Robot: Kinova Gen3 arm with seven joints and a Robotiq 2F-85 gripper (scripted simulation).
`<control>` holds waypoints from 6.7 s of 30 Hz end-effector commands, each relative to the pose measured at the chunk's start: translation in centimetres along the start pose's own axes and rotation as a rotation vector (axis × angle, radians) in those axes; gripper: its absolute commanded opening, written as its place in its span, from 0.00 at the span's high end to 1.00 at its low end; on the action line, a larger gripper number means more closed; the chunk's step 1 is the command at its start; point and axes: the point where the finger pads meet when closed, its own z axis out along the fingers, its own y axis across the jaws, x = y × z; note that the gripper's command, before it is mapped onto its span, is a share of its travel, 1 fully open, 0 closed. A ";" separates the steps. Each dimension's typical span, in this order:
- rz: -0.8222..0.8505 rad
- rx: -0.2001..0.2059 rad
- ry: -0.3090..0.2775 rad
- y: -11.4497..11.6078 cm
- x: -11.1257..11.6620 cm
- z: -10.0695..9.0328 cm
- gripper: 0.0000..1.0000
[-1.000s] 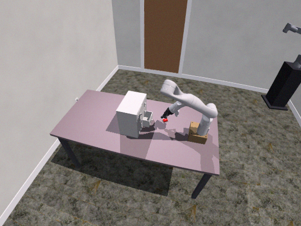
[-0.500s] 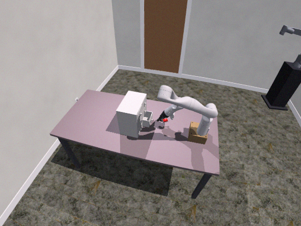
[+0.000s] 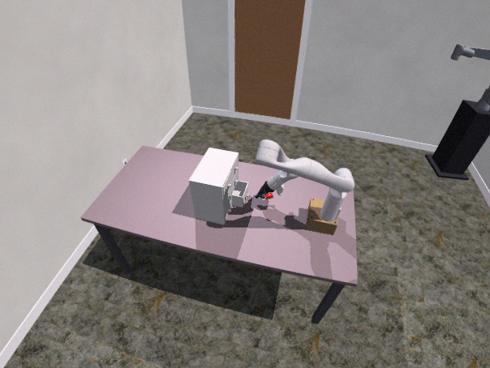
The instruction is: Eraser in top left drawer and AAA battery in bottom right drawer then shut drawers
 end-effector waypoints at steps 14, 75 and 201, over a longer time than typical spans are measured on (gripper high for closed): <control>0.000 0.000 -0.001 0.0 -0.1 0.0 1.00; 0.000 0.000 -0.001 0.0 -1.1 0.6 1.00; 0.000 0.000 -0.001 0.0 -8.8 6.0 1.00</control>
